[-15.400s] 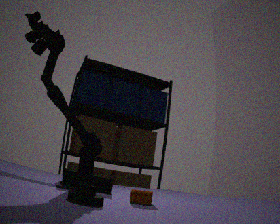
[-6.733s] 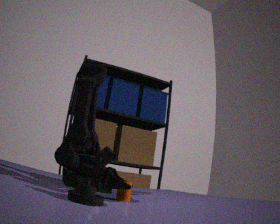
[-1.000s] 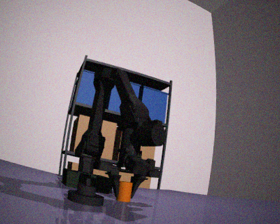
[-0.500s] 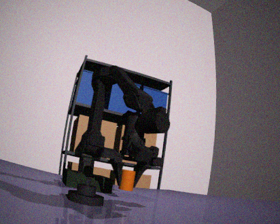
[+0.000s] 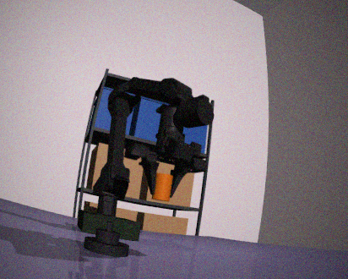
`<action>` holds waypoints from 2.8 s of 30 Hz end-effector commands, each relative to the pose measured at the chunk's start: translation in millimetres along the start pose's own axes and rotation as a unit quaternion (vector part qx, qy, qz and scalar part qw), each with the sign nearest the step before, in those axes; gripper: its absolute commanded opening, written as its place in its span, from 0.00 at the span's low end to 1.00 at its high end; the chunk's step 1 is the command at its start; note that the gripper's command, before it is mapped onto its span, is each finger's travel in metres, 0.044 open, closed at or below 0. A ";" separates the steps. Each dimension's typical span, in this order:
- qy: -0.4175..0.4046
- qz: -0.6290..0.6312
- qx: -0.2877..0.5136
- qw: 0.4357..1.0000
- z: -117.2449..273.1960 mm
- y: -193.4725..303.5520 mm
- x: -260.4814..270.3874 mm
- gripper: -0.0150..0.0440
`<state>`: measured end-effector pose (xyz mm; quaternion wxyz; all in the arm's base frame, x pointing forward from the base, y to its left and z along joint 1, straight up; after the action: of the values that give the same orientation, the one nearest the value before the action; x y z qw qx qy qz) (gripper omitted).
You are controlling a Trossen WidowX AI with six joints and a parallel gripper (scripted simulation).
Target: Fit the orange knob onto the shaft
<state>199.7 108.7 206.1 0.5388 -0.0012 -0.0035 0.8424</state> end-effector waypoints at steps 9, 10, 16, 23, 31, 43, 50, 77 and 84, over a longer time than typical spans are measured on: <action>0.001 -0.002 -0.006 1.000 12.3 -5.0 -8.4 0.25; 0.001 -0.002 -0.006 1.000 11.7 -6.7 -10.4 0.25; 0.002 -0.005 -0.008 1.000 7.9 -15.8 -22.9 0.25; 0.004 -0.011 -0.010 1.000 2.7 -24.9 -38.6 0.25; 0.004 -0.009 -0.010 1.000 -2.8 -35.4 -57.8 0.25; 0.005 -0.007 -0.009 1.000 -12.5 -47.9 -89.7 0.25; 0.006 -0.006 -0.009 1.000 -18.8 -53.2 -109.6 0.25; 0.007 -0.002 -0.008 1.000 -53.4 -59.6 -159.9 0.25; 0.007 -0.004 -0.008 1.000 -60.0 -59.8 -160.1 0.25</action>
<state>321.6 -10.9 146.7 0.5428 -0.0094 -0.0064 0.8398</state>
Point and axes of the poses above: the point midway between the two fingers, 35 mm back from their tips, its own z axis back along the fingers, its own x axis across the jaws, y = z × x, the point moved 9 cm from there along z, back along the fingers, and after that the axes turned 15 degrees about z, right-handed, at the moved point
